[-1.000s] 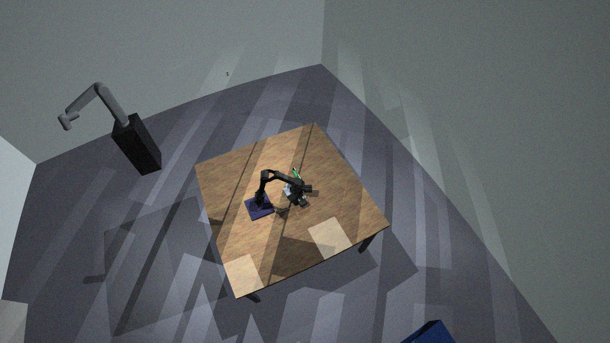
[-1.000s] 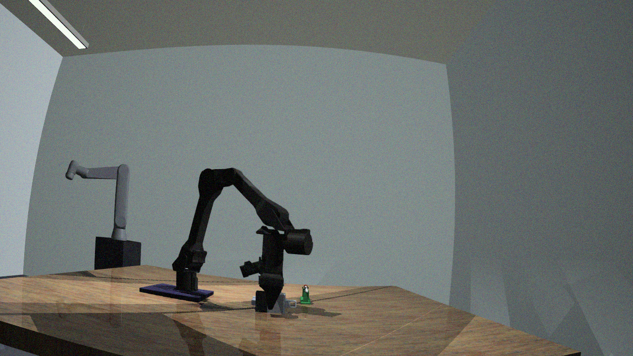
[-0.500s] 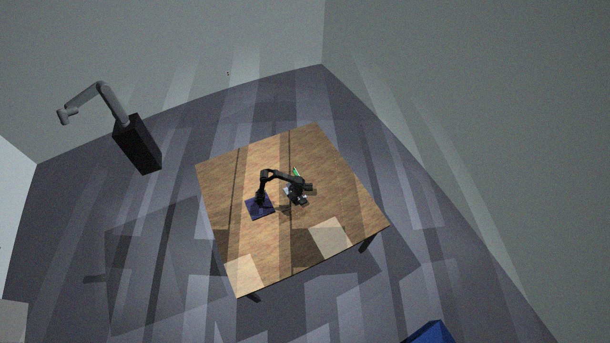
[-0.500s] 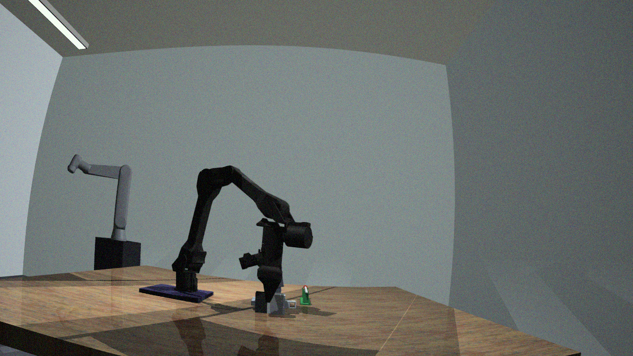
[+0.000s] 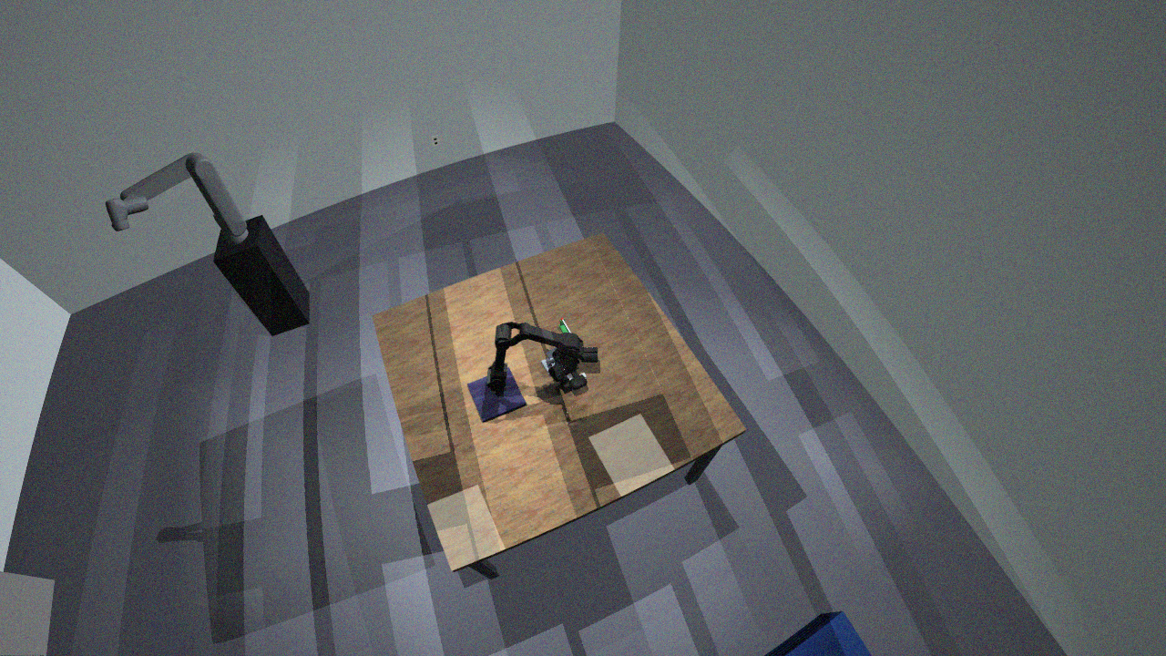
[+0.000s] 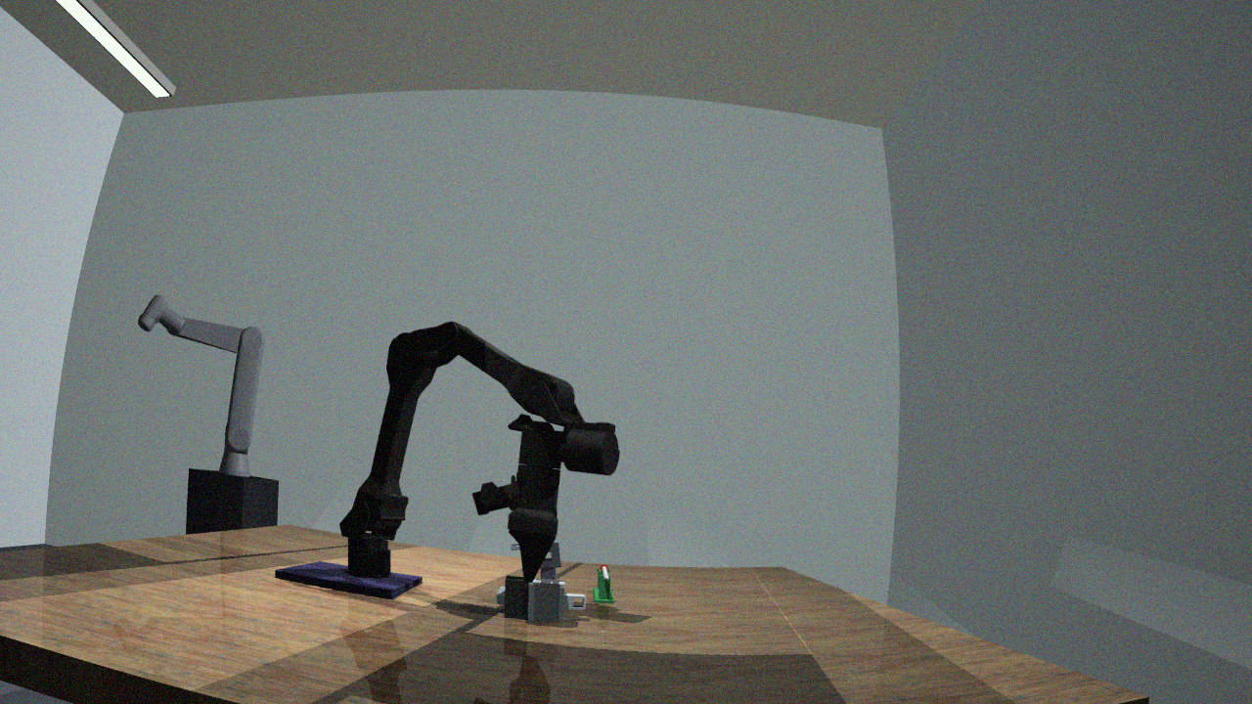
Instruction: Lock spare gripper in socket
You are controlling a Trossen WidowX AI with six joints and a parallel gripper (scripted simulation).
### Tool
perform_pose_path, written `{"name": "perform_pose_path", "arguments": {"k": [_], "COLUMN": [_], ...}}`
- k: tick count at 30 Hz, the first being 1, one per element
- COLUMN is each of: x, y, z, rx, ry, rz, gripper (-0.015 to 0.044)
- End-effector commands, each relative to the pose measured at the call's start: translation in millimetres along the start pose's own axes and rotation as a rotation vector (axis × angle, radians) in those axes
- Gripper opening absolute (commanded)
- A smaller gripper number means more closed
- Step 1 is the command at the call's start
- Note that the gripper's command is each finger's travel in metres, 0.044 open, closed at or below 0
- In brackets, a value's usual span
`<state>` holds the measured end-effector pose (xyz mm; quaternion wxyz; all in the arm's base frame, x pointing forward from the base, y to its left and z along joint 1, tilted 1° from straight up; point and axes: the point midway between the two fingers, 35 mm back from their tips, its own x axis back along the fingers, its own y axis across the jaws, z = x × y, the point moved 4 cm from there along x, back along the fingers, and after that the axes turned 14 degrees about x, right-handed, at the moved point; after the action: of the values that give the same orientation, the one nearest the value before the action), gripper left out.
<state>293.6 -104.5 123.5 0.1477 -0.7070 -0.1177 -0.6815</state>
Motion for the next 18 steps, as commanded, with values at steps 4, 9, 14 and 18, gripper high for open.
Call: {"name": "perform_pose_path", "arguments": {"k": [4, 9, 14, 18], "x": [-1.7, -1.7, -1.7, 8.5], "y": [-0.3, -0.3, -0.3, 0.0], "z": [-0.3, -0.3, -0.3, 0.0], "rx": [0.000, 0.000, 0.000, 0.000], "ry": [-0.003, -0.003, -0.003, -0.002], "rz": [0.002, 0.002, 0.002, 0.002], "gripper": [0.0440, 0.0440, 0.0440, 0.0440]}}
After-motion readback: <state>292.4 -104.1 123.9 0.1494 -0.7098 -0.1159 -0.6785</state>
